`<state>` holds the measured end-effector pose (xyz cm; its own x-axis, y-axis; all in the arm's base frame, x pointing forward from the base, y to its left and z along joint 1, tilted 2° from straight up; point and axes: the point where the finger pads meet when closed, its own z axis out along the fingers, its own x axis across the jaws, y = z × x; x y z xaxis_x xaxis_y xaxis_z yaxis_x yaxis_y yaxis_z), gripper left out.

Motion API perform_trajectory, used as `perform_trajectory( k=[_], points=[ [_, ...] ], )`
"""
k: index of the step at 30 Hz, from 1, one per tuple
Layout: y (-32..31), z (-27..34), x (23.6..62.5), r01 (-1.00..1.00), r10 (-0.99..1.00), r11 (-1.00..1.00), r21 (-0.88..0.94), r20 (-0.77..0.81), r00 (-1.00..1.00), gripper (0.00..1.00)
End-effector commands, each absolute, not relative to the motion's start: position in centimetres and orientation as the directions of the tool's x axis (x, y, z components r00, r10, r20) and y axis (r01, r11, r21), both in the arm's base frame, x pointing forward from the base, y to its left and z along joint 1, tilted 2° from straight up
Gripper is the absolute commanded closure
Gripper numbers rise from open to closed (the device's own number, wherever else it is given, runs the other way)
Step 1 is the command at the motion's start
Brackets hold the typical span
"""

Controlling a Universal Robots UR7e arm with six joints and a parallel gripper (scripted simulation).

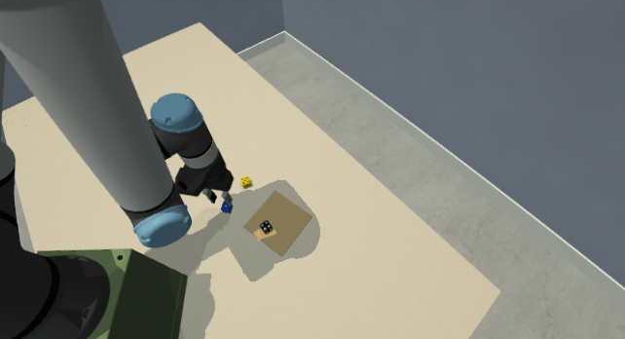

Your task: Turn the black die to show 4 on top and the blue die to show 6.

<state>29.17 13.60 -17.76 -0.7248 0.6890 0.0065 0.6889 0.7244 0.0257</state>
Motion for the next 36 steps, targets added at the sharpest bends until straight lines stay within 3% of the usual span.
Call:
perform_trajectory(
  k=[1, 36],
  points=[
    [13.6, -18.3, 29.2, 0.689, 0.689, 0.724, 0.027, 0.006, -0.725, 0.21],
    [13.7, -20.5, 29.3, 0.689, 0.689, 0.724, 0.027, 0.006, -0.725, 0.21]
  ],
)
